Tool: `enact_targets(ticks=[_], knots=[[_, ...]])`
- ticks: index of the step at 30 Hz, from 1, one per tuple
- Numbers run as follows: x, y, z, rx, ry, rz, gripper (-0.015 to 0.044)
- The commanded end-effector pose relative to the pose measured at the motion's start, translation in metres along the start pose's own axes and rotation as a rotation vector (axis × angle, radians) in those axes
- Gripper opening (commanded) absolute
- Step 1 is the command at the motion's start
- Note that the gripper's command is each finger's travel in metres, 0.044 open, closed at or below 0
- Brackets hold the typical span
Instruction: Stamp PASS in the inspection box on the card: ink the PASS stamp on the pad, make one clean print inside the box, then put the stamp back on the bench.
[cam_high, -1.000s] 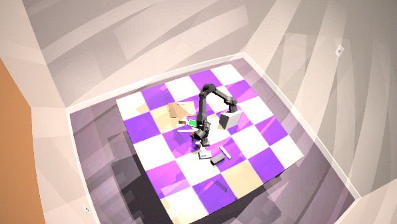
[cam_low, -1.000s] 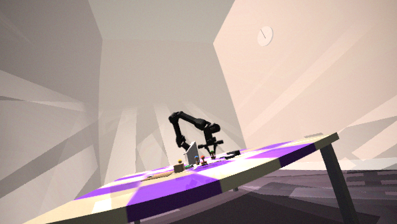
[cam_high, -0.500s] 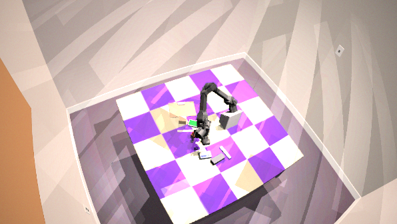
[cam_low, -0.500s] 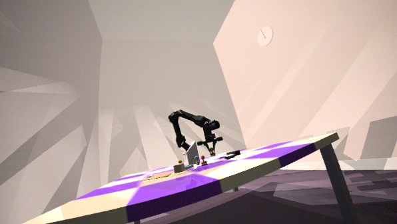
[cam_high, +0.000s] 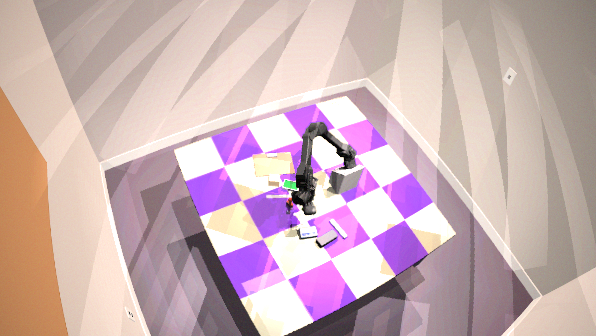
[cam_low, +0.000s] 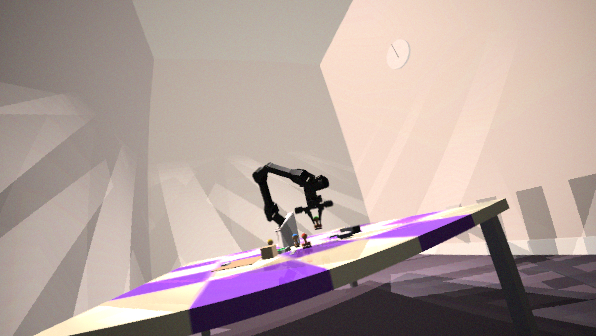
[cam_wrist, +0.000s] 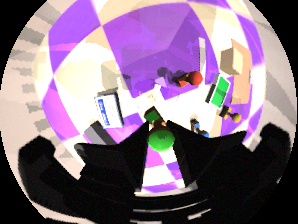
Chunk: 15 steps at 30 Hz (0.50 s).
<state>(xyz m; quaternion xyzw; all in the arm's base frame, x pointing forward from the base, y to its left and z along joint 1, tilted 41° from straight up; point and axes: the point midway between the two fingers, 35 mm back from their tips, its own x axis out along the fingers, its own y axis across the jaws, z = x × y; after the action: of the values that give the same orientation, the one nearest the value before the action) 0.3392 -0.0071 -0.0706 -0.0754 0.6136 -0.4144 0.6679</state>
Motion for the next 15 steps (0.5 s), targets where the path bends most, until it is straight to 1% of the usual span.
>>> enact_targets(ticks=[1, 5, 15], knots=[[-0.007, 0.001, 0.002, 0.012, -0.003, 0.01, 0.0], [-0.008, 0.004, -0.007, 0.012, -0.002, 0.013, 0.0], [-0.011, 0.015, -0.074, 0.011, 0.003, 0.021, 0.0]])
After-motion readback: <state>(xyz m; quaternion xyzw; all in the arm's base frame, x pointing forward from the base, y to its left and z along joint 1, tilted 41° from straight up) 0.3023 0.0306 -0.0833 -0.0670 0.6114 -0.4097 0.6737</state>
